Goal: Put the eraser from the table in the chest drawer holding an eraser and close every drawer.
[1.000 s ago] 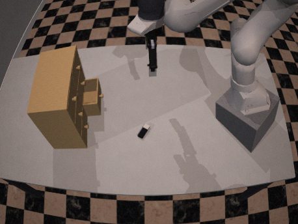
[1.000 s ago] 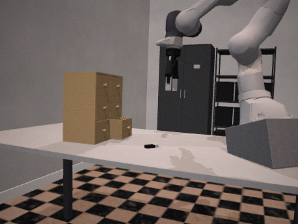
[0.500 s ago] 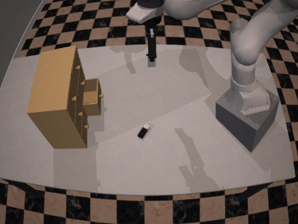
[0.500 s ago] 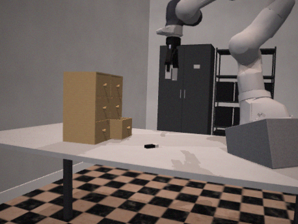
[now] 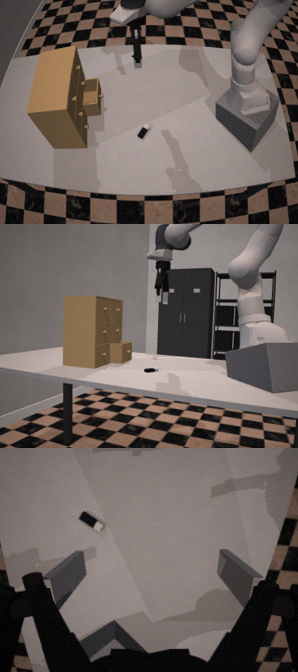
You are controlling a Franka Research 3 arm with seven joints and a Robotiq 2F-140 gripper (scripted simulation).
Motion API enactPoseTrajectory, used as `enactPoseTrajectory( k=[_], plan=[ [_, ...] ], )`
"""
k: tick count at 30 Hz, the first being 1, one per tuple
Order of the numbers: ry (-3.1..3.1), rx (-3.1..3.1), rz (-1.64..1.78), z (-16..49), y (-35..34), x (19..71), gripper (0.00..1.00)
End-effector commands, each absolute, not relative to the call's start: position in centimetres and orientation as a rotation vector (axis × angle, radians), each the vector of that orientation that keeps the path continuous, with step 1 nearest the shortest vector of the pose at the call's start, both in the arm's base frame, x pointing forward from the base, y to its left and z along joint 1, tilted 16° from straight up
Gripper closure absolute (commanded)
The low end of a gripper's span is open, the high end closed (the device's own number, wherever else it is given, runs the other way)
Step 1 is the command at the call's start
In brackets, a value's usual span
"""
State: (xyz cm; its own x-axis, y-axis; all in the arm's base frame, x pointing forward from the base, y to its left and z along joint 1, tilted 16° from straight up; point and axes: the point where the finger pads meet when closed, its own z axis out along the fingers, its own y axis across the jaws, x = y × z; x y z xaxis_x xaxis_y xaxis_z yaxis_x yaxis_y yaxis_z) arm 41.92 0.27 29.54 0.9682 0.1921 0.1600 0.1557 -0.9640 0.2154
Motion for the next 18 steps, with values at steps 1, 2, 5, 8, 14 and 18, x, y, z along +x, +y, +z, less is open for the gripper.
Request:
enactPoseTrajectory(
  k=[1, 2, 5, 8, 14, 18],
  plan=[
    [0.239, 2.912, 0.273, 30.0, 0.6, 44.8, 0.0],
    [0.239, 2.912, 0.273, 30.1, 0.8, 45.6, 0.0],
    [0.239, 2.912, 0.273, 30.5, 1.2, 47.8, 0.0],
    [0.239, 2.912, 0.273, 30.7, 1.5, 49.2, 0.0],
    [0.239, 2.912, 0.273, 30.9, 1.6, 50.0, 0.0],
    [0.239, 2.912, 0.274, 30.8, 1.6, 50.1, 0.0]
  ],
)
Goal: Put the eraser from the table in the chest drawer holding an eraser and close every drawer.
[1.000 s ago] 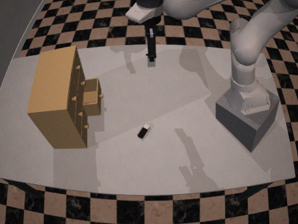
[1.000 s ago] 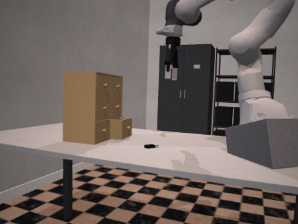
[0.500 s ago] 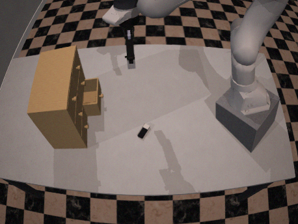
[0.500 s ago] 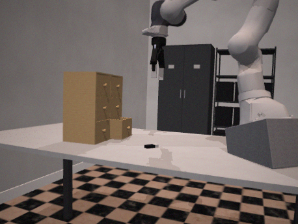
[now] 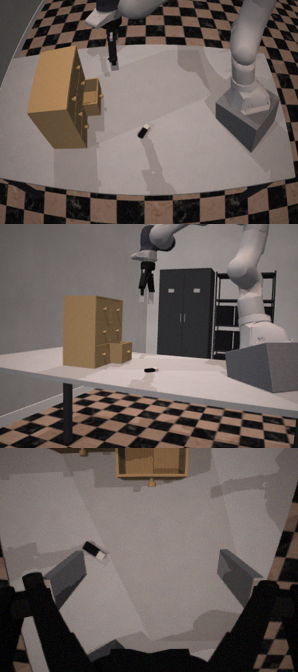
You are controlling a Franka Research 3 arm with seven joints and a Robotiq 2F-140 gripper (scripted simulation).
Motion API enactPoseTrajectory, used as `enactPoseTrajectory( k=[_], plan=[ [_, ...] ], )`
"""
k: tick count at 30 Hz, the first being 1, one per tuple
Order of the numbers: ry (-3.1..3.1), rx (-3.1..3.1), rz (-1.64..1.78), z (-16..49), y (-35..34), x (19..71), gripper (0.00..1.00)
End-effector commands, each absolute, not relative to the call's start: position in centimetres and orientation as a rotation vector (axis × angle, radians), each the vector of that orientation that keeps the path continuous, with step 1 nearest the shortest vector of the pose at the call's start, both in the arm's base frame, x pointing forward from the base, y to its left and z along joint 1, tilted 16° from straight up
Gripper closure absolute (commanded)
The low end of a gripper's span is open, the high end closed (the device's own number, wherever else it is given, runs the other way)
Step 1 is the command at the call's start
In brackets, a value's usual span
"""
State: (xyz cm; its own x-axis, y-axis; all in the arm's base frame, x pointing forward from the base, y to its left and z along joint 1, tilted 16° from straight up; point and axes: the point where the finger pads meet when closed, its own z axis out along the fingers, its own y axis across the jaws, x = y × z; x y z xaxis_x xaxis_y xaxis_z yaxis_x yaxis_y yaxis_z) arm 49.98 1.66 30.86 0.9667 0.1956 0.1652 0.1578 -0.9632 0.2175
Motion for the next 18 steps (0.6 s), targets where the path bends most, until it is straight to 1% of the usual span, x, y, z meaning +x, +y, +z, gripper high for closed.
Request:
enactPoseTrajectory(
  k=[1, 12, 18],
  plan=[
    [0.239, 2.911, 0.276, 30.8, 1.6, 50.1, 0.0],
    [0.251, 2.9, 0.396, 29.5, 1.6, 52.0, 0.0],
    [0.27, 2.873, 0.585, 27.5, 1.5, 55.0, 0.0]
  ],
)
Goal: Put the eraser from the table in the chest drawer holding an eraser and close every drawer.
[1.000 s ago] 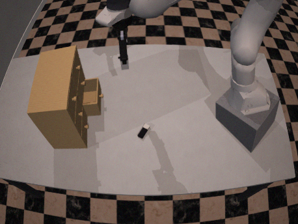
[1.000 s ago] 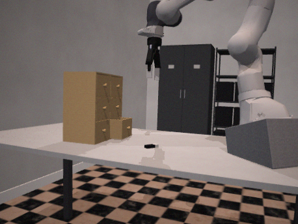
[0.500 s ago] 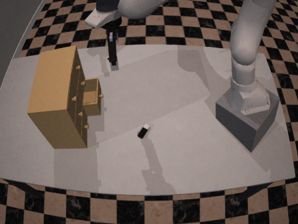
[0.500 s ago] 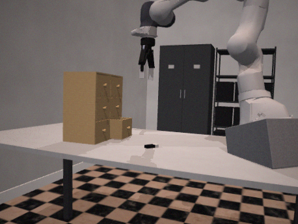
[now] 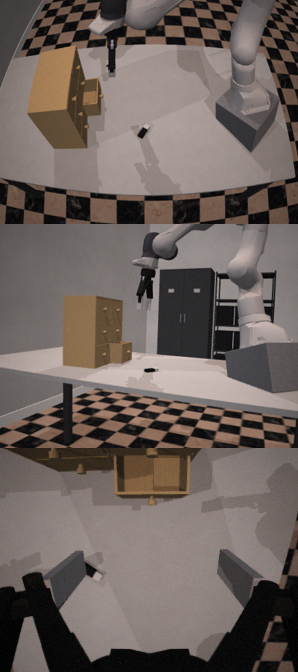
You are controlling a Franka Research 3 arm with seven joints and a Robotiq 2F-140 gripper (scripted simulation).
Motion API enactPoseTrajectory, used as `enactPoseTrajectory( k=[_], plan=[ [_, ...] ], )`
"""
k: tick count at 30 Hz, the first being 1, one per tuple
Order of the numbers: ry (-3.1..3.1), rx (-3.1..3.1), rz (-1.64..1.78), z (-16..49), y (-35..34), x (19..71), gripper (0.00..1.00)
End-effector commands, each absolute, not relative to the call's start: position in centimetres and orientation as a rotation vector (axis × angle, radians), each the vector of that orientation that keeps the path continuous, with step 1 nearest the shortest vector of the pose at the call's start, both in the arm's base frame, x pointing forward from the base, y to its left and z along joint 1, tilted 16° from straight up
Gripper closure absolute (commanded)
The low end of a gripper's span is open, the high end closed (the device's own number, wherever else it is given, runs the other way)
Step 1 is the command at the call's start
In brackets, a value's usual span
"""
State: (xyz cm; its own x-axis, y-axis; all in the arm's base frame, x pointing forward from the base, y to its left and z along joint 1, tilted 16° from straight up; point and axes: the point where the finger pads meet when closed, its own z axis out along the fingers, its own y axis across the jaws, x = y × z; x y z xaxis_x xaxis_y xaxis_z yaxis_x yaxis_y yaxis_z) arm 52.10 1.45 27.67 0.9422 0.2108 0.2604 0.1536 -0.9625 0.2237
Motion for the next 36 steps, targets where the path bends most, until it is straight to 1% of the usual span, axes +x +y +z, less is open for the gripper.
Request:
enactPoseTrajectory(
  k=[1, 9, 16, 36],
  plan=[
    [0.273, 2.866, 0.622, 27.1, 1.5, 55.6, 0.0],
    [0.296, 2.807, 0.872, 24.3, 1.5, 59.7, 0.0],
    [0.303, 2.786, 0.949, 23.4, 1.5, 61.0, 0.0],
    [0.307, 2.771, 0.997, 22.9, 1.5, 61.7, 0.0]
  ],
)
